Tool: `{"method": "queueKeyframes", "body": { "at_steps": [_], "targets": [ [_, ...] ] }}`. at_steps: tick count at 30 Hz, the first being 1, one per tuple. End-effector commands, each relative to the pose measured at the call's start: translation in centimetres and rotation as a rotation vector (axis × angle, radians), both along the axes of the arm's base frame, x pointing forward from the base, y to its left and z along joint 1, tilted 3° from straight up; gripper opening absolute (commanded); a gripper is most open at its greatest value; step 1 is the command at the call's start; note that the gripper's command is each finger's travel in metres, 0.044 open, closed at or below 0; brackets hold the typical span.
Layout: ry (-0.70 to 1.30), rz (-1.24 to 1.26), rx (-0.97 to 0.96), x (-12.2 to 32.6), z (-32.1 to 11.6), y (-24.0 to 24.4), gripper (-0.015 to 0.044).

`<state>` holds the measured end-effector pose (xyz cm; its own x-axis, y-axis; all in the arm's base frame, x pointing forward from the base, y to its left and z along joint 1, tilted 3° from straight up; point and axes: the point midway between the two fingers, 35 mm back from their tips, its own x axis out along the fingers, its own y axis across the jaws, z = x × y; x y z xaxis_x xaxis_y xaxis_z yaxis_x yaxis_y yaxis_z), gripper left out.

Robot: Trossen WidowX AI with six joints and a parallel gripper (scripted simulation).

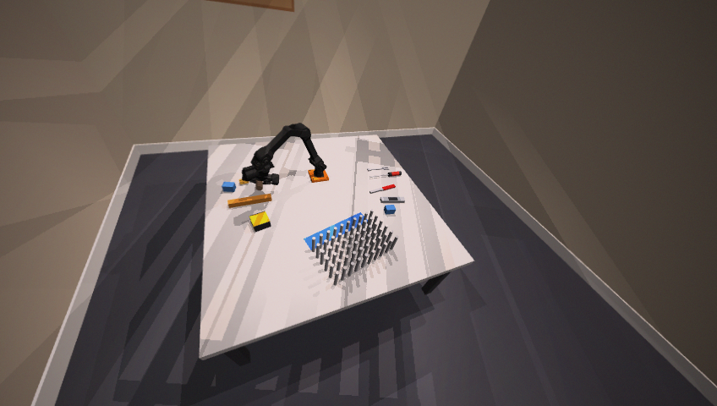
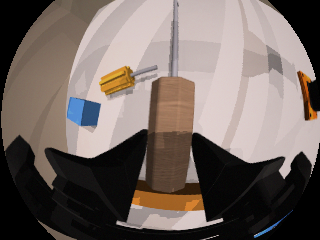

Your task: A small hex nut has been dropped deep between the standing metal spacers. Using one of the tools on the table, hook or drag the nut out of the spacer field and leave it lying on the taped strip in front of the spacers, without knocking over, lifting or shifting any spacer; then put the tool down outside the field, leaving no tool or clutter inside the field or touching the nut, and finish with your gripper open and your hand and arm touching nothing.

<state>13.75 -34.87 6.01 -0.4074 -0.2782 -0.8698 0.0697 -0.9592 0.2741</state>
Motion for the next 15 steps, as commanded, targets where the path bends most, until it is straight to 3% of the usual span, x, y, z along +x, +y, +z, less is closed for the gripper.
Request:
{"method": "queueKeyframes", "body": {
  "at_steps": [1,15],
  "targets": [
    [0.009,0.005,-0.004,-0.1,-0.2,0.0,0.0000],
    [0.009,0.005,-0.004,-0.3,-1.2,0.1,0.0000]
  ]
}}
